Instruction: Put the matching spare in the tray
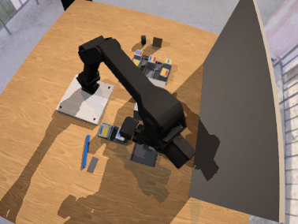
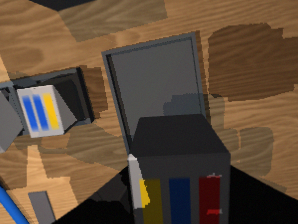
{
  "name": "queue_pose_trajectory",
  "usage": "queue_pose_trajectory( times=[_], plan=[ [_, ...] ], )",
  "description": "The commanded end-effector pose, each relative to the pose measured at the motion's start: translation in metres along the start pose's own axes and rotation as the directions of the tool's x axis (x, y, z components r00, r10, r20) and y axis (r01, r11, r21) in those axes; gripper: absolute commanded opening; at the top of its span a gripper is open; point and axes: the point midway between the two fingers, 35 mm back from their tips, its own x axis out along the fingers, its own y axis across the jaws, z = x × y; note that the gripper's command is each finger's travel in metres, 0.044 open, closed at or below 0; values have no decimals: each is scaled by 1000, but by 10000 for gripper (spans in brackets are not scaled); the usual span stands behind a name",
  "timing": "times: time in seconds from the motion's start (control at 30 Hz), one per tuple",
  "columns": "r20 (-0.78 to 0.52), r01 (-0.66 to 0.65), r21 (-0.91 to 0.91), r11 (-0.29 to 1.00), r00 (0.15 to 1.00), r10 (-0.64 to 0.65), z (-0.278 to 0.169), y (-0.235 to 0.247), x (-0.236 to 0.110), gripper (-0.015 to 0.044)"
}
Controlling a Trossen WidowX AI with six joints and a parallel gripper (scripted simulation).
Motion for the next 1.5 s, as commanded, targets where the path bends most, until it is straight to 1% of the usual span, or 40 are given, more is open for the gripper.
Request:
queue_pose_trajectory(
  times=[0.0, 1.47],
  plan=[
    [2, 0, -3, 1000, 1000, 0, 0, -1, 4, 0],
    [3, -4, -3, 1000, 1000, 4, -1, -3, 34, 0]
  ],
)
